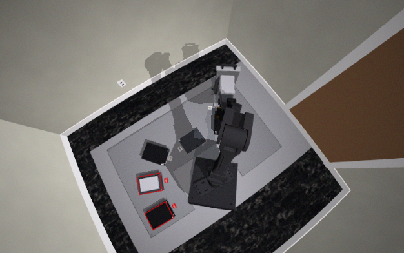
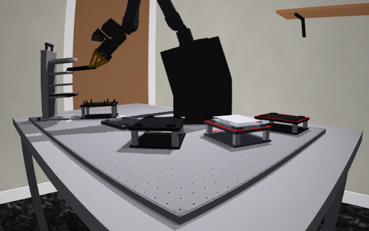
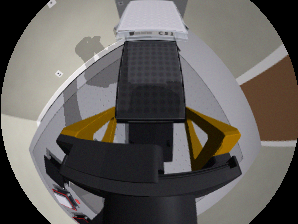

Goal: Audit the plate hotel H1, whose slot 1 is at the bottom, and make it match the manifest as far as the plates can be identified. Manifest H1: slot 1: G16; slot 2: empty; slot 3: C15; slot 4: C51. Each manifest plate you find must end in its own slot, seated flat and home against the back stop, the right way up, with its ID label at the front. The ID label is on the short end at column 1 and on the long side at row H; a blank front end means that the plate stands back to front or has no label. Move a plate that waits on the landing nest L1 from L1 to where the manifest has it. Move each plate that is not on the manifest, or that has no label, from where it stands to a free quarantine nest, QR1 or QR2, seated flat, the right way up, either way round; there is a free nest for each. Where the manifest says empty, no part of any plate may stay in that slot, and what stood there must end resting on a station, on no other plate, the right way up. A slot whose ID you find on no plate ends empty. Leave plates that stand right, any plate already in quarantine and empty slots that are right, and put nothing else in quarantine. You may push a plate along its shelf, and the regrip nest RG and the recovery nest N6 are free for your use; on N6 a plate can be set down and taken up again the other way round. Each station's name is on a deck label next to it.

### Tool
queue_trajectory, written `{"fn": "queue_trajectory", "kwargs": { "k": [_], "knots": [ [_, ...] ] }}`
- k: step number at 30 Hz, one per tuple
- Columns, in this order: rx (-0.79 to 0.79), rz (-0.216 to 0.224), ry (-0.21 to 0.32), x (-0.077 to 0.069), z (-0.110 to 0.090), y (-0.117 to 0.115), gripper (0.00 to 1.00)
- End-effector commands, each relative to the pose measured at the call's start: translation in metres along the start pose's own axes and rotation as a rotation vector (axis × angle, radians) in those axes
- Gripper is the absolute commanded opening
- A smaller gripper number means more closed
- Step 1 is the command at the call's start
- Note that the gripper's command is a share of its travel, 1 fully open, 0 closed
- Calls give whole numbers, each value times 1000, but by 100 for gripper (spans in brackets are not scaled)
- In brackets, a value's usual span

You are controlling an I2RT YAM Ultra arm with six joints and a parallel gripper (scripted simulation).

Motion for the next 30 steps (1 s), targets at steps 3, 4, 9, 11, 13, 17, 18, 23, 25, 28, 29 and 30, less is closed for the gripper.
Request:
{"fn": "queue_trajectory", "kwargs": {
  "k": [3, 4, 9, 11, 13, 17, 18, 23, 25, 28, 29, 30],
  "knots": [
    [-4, 1, -24, 2, 11, 1, 86],
    [-4, 1, -24, 2, 11, 1, 86],
    [-4, 1, -24, 5, 12, 1, 86],
    [-4, 1, -24, 6, 13, 1, 86],
    [-4, 1, -24, 7, 13, 1, 86],
    [-4, 1, -24, 9, 15, 1, 86],
    [-4, 1, -24, 9, 15, 1, 86],
    [-4, 1, -24, 11, 16, 2, 86],
    [-4, 1, -24, 12, 17, 2, 86],
    [-4, 1, -24, 14, 18, 2, 86],
    [-4, 1, -24, 14, 18, 2, 86],
    [-4, 1, -24, 15, 19, 2, 86]
  ]
}}
Point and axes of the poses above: the point where the finger pads meet when closed, its own x axis out along the fingers, its own y axis across the jaws, z = x × y, the point moved 3 cm from there along -x, back along the fingers, and after that the axes turned 11 degrees about x, right-handed, at the moved point
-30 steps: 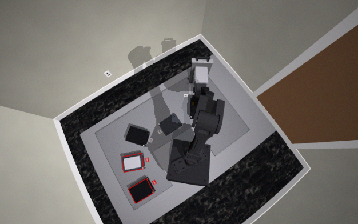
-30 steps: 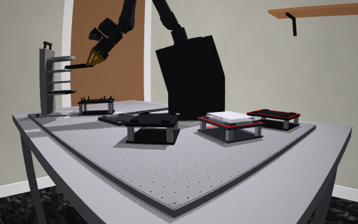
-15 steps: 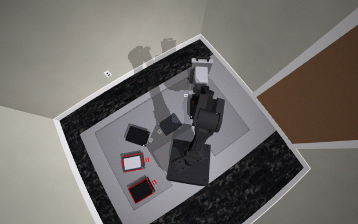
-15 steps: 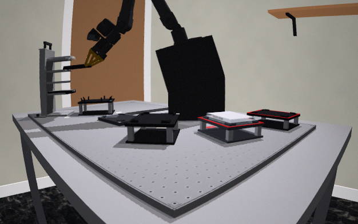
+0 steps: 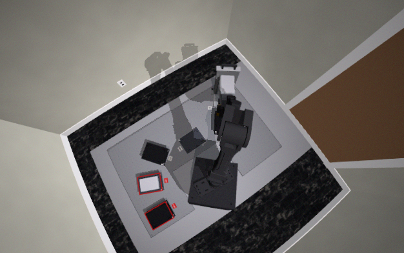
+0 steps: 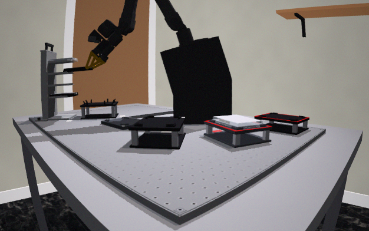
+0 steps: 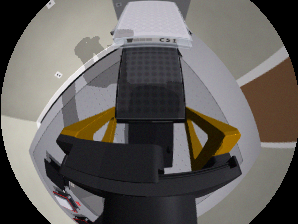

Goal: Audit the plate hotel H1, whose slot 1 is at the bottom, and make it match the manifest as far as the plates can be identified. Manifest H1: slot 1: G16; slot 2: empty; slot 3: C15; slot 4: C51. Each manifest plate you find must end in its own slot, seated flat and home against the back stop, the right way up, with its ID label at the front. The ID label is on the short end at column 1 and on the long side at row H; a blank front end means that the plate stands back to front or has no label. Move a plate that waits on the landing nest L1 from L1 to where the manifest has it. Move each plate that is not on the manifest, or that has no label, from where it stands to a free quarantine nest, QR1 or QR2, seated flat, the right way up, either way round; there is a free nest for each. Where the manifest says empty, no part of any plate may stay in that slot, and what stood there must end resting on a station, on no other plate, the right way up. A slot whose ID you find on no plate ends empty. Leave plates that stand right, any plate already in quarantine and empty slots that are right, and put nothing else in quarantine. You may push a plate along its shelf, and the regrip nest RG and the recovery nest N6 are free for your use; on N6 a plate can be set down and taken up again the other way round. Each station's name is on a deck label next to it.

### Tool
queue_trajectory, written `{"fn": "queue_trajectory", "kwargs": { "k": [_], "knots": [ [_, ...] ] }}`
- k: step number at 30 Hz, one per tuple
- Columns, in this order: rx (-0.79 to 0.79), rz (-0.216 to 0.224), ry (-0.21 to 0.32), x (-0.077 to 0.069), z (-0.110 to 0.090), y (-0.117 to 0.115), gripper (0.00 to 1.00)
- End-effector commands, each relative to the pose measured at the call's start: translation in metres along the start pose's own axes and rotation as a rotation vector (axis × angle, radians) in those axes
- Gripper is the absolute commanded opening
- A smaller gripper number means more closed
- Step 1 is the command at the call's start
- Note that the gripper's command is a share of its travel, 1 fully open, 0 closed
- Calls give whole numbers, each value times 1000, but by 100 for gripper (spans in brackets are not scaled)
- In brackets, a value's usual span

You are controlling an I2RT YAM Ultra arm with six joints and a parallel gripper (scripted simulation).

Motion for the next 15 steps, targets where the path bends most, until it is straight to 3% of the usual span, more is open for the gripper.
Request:
{"fn": "queue_trajectory", "kwargs": {
  "k": [1, 15],
  "knots": [
    [-4, 1, -24, 1, 10, 0, 86],
    [-4, 1, -24, 8, 14, 1, 86]
  ]
}}
Point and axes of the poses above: the point where the finger pads meet when closed, its own x axis out along the fingers, its own y axis across the jaws, z = x × y, the point moved 3 cm from there along -x, back along the fingers, and after that the axes turned 11 degrees about x, right-handed, at the moved point
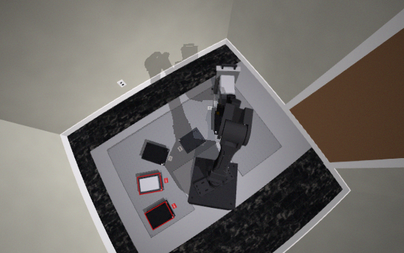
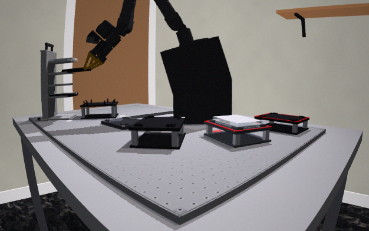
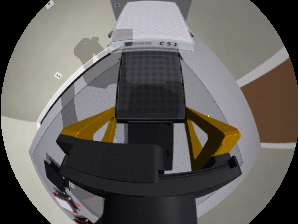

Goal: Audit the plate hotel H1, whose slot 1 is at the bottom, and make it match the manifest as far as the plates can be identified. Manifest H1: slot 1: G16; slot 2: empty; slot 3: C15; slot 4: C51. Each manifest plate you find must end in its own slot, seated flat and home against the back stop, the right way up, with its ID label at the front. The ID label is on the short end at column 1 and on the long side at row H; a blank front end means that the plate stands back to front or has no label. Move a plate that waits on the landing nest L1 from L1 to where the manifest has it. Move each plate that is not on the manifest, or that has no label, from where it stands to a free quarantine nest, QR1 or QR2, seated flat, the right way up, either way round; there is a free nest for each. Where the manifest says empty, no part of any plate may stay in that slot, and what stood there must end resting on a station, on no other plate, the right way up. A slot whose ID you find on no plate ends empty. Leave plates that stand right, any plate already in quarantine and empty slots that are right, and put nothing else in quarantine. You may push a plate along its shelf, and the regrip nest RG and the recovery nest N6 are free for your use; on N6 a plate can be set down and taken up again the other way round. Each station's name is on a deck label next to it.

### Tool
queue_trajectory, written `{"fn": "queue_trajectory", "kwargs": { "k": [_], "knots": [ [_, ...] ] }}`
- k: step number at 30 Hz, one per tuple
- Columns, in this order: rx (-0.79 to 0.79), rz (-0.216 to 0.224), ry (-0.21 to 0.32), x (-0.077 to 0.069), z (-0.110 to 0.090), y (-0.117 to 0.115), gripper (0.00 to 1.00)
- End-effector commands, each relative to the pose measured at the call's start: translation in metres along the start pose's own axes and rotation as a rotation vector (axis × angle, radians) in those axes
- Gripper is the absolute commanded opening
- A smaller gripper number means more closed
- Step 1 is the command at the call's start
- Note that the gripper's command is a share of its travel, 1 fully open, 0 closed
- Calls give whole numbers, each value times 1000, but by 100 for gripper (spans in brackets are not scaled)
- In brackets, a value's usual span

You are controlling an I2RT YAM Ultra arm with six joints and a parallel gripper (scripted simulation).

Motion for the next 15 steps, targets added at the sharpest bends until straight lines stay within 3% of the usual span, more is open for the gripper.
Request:
{"fn": "queue_trajectory", "kwargs": {
  "k": [1, 15],
  "knots": [
    [-4, 2, -24, 1, 10, 1, 86],
    [-4, 2, -24, 9, 13, 1, 86]
  ]
}}
Point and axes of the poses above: the point where the finger pads meet when closed, its own x axis out along the fingers, its own y axis across the jaws, z = x × y, the point moved 3 cm from there along -x, back along the fingers, and after that the axes turned 11 degrees about x, right-handed, at the moved point
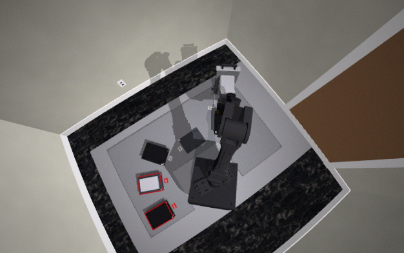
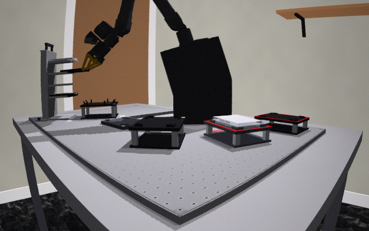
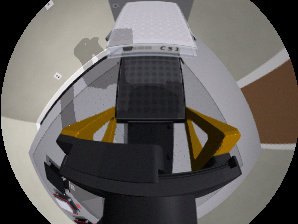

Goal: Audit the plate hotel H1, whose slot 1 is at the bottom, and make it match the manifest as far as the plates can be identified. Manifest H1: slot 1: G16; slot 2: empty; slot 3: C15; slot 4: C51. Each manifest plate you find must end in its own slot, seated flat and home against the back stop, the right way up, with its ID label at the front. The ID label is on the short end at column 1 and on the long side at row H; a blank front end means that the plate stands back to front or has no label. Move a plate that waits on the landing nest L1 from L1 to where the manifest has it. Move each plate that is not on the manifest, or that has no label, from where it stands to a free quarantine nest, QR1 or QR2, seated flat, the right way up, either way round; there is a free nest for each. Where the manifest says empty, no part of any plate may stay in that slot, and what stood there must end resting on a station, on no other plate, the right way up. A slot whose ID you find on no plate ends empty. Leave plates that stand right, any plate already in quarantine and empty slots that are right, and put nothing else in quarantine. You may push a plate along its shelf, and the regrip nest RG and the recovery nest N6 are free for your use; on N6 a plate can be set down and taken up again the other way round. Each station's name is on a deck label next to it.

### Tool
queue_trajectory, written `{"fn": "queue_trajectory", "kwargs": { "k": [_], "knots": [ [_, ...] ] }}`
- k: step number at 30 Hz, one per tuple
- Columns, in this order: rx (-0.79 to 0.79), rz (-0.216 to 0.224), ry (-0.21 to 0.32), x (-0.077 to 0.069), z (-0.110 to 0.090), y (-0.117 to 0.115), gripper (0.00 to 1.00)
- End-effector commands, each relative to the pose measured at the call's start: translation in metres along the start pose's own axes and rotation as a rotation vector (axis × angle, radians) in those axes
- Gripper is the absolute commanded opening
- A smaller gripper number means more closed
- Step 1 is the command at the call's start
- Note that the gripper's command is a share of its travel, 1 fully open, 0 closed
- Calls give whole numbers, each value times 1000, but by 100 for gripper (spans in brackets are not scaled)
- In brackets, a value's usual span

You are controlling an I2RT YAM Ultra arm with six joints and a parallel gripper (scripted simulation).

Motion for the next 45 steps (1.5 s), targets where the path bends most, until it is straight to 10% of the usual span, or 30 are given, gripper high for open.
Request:
{"fn": "queue_trajectory", "kwargs": {
  "k": [1, 45],
  "knots": [
    [-4, 2, -22, 1, 9, 1, 86],
    [-4, 2, -22, 11, 12, 1, 86]
  ]
}}
Point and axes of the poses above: the point where the finger pads meet when closed, its own x axis out along the fingers, its own y axis across the jaws, z = x × y, the point moved 3 cm from there along -x, back along the fingers, and after that the axes turned 11 degrees about x, right-handed, at the moved point
